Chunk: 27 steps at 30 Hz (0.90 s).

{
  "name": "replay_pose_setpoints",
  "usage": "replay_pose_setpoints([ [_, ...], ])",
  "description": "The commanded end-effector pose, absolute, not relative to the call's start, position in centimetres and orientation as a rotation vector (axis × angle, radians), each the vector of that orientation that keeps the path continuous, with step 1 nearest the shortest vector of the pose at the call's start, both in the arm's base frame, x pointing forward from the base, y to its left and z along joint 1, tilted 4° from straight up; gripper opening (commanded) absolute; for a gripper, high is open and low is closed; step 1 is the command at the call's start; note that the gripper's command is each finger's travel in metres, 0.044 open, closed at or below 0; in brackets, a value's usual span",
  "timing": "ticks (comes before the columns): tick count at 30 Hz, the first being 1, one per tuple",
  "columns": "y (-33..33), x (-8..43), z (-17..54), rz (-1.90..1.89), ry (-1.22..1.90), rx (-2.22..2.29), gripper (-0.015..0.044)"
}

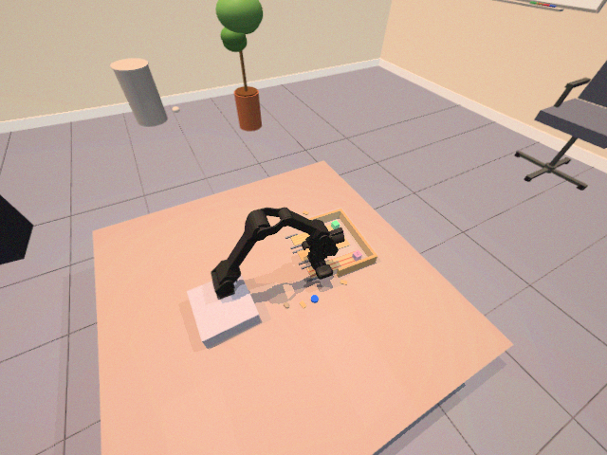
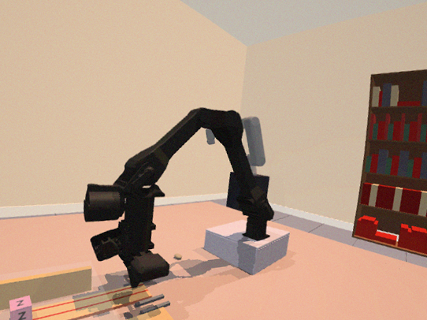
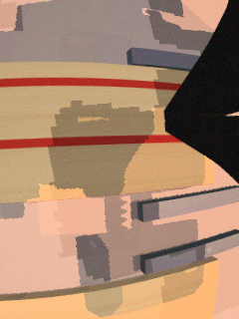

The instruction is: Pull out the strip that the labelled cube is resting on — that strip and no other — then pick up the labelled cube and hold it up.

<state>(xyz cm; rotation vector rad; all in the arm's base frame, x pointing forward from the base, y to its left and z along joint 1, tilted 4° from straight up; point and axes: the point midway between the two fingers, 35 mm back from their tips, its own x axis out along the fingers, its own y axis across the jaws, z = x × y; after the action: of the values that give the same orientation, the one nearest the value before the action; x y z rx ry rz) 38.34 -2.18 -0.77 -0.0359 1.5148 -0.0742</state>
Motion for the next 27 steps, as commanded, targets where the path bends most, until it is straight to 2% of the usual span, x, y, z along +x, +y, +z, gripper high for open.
replay_pose_setpoints([
  [1, -2.17, 38.22, -1.53, -0.069, 1.519, -0.036, 0.0000],
  [27, -2.19, 38.18, -2.13, -0.069, 1.519, -0.036, 0.0000],
])
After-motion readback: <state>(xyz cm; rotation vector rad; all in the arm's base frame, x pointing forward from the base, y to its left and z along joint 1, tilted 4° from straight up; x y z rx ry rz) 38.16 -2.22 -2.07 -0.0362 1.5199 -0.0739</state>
